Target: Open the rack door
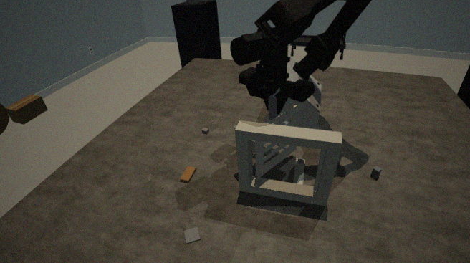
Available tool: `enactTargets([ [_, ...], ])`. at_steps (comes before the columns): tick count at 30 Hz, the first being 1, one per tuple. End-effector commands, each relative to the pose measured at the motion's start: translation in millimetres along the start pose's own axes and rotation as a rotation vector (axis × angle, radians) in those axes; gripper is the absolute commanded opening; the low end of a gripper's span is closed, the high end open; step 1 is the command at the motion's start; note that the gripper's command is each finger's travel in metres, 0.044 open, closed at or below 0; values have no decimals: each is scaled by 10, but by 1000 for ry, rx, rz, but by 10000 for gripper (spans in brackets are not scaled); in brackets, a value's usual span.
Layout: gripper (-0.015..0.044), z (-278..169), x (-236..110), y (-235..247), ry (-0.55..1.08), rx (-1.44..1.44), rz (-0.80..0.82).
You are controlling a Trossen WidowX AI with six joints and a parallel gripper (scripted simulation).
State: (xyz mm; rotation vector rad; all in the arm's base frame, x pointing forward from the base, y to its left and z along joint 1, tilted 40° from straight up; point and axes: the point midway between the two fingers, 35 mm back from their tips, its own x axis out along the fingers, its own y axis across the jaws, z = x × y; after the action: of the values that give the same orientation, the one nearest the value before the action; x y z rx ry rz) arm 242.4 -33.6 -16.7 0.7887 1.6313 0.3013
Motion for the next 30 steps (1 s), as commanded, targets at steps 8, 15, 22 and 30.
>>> enactTargets([
  [8, 15, 74, 1, -207, -1, -197, -1],
  [15, 15, 139, 0, -347, -1, -310, -2],
  [22, 15, 219, -2, -474, -1, -422, -3],
  [30, 15, 334, -4, -616, -2, -558, -4],
])
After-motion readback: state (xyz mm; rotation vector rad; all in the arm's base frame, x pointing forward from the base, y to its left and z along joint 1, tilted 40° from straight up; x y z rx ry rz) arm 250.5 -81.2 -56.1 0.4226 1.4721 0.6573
